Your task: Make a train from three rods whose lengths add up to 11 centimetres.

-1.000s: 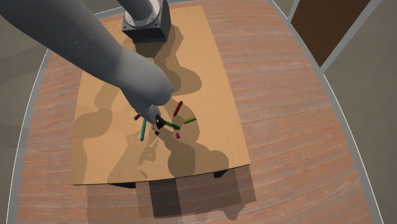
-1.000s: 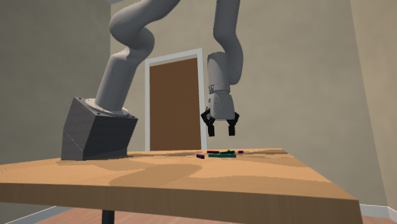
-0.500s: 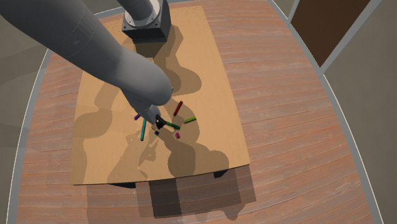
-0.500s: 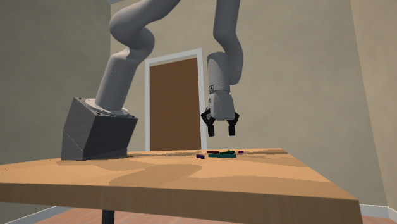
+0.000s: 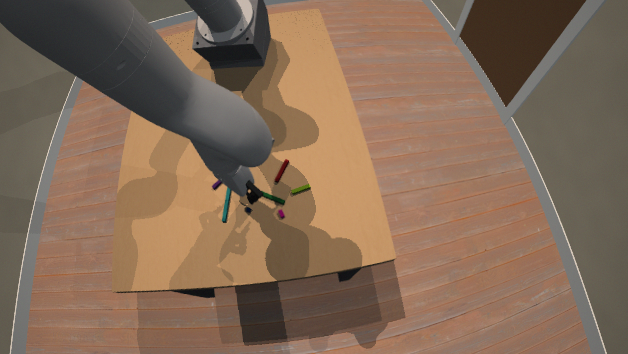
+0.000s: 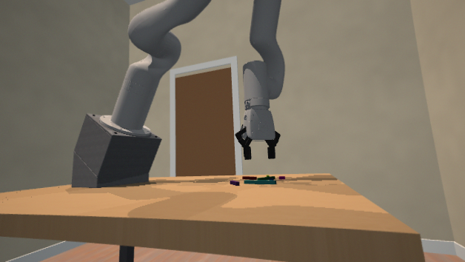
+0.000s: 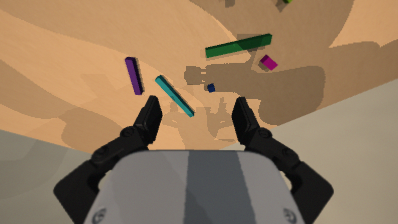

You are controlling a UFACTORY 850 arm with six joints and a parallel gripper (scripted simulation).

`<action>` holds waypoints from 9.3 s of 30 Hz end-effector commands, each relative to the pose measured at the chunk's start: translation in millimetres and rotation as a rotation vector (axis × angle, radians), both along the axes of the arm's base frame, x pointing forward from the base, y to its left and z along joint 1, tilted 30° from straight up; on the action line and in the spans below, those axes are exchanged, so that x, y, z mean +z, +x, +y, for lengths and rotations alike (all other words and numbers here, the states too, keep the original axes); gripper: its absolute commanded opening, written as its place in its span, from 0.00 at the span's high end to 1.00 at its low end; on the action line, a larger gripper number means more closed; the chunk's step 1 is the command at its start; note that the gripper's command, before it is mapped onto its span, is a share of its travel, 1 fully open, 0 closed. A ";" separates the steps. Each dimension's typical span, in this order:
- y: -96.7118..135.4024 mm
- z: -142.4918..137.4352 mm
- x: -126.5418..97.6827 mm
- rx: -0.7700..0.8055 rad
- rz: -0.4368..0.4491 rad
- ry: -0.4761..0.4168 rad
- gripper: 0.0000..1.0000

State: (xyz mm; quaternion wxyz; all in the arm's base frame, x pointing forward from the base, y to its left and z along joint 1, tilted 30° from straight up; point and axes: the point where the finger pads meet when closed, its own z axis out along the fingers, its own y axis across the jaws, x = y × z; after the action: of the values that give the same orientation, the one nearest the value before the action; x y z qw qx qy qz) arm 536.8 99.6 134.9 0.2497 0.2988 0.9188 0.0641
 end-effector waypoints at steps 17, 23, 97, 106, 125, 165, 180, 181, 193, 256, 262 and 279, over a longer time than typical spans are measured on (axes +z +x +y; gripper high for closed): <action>0.4 0.2 0.6 0.000 -0.001 0.000 0.00; 0.4 0.2 0.6 0.000 -0.001 0.000 0.00; 22.7 6.9 19.2 0.320 0.010 -0.181 0.76; 24.3 6.8 16.4 0.320 0.010 -0.181 0.76; 34.0 6.5 0.2 0.320 0.010 -0.181 0.76; 48.7 5.9 -24.6 0.320 0.010 -0.181 0.76; 48.7 5.9 -24.6 0.320 0.010 -0.181 0.76; 48.7 5.9 -24.6 0.320 0.010 -0.181 0.76; 48.7 5.9 -24.6 0.320 0.010 -0.181 0.76; 51.5 6.0 -28.1 0.320 0.010 -0.181 0.76; 53.2 5.9 -31.0 0.320 0.010 -0.181 0.76; 56.3 5.7 -36.4 0.320 0.010 -0.181 0.76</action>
State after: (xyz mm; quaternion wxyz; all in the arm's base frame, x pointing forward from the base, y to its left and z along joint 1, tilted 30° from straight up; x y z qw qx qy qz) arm 592.6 105.2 98.0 0.2570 0.1256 0.9580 0.0182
